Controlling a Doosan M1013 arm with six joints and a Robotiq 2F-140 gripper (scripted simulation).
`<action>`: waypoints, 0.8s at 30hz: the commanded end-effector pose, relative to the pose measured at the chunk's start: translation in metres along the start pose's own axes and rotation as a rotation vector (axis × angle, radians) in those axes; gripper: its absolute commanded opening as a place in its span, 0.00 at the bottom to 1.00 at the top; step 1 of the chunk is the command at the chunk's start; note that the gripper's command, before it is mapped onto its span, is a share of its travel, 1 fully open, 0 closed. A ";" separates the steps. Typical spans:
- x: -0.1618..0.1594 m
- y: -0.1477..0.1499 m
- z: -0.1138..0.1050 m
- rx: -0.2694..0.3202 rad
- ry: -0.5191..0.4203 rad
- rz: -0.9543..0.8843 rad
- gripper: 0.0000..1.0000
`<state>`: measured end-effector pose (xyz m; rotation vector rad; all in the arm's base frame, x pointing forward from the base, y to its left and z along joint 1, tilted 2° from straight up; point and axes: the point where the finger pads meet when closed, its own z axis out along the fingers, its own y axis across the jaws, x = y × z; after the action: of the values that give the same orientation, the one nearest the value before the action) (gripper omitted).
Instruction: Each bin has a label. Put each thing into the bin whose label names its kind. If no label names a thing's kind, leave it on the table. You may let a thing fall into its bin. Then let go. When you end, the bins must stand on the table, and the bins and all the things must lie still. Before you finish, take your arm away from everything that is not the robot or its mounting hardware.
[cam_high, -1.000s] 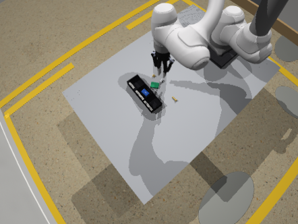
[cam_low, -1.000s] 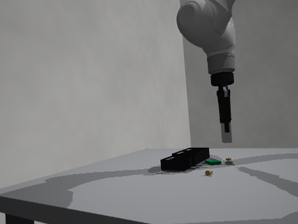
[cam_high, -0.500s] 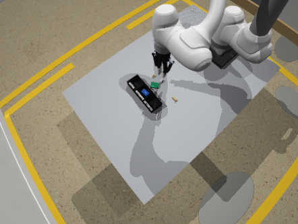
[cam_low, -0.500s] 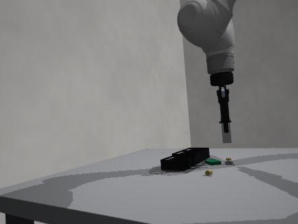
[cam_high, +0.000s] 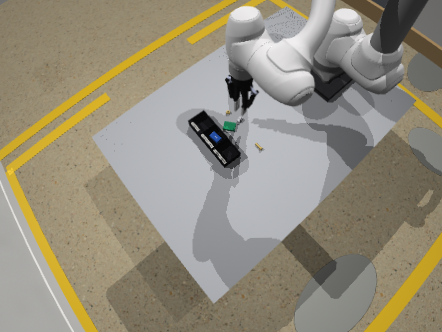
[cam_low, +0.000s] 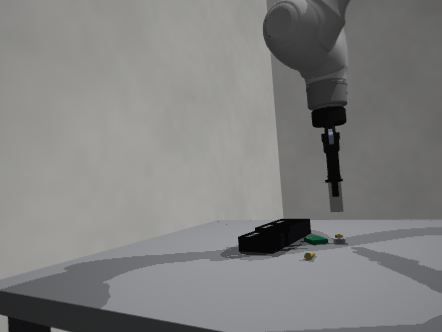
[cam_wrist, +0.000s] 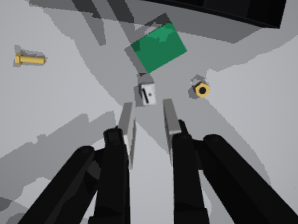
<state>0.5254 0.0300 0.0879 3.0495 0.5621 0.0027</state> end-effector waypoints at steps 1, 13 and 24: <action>0.000 0.000 0.000 0.000 0.000 0.000 0.18; 0.000 0.000 0.036 0.000 0.000 0.000 0.18; 0.000 0.000 0.060 0.000 0.000 0.000 0.18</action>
<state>0.5261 0.0277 0.0300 3.0496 0.5622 0.0025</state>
